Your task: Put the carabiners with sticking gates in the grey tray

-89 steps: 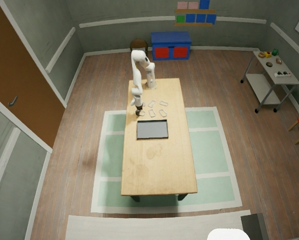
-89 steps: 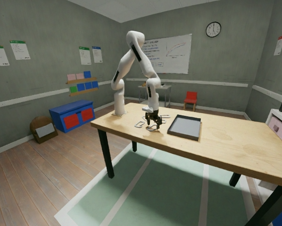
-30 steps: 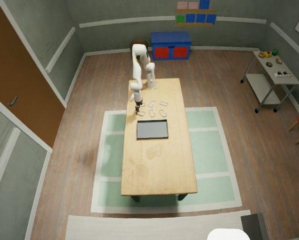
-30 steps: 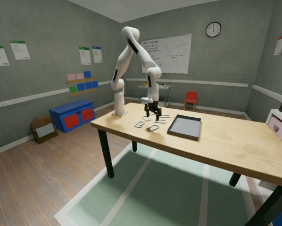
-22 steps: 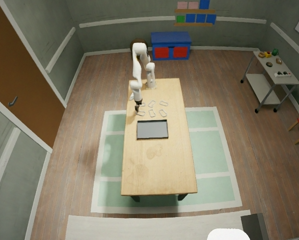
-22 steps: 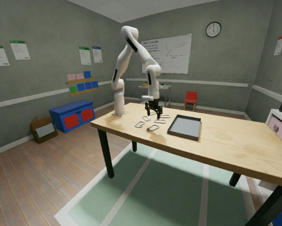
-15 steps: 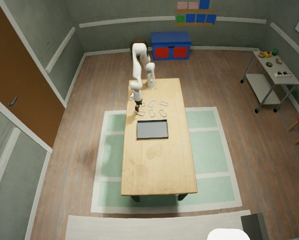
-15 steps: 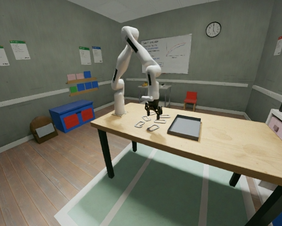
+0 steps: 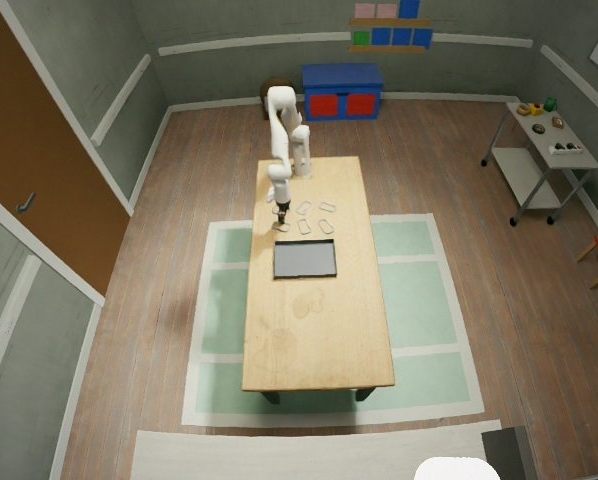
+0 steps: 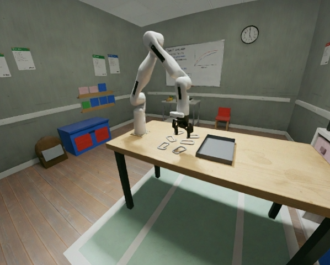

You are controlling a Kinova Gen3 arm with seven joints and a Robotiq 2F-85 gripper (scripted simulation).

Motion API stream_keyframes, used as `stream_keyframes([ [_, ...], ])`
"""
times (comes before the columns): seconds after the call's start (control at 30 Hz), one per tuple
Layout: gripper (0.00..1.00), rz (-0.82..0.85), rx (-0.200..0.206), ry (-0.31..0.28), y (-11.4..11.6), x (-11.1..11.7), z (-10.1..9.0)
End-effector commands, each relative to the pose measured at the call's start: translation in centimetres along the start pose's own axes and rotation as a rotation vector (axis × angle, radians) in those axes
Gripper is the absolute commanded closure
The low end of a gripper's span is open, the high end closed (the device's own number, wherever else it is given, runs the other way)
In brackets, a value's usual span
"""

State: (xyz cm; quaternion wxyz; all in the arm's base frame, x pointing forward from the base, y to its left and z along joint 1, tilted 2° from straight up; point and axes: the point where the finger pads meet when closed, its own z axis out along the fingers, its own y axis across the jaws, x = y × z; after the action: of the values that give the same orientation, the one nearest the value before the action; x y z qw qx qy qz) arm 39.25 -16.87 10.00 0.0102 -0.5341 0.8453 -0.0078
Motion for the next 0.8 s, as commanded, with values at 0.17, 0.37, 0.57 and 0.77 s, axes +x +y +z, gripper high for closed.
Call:
stream_keyframes([
  [0.17,0.0,-0.042,0.002,0.0,-0.1,-2.0,-0.1],
  [0.37,0.0,-0.161,0.003,0.0,0.6,-7.1,-0.1],
  [0.57,0.0,-0.161,0.003,0.0,0.6,-7.1,-0.1],
  [0.77,0.0,-0.161,0.003,0.0,0.6,-7.1,-0.1],
])
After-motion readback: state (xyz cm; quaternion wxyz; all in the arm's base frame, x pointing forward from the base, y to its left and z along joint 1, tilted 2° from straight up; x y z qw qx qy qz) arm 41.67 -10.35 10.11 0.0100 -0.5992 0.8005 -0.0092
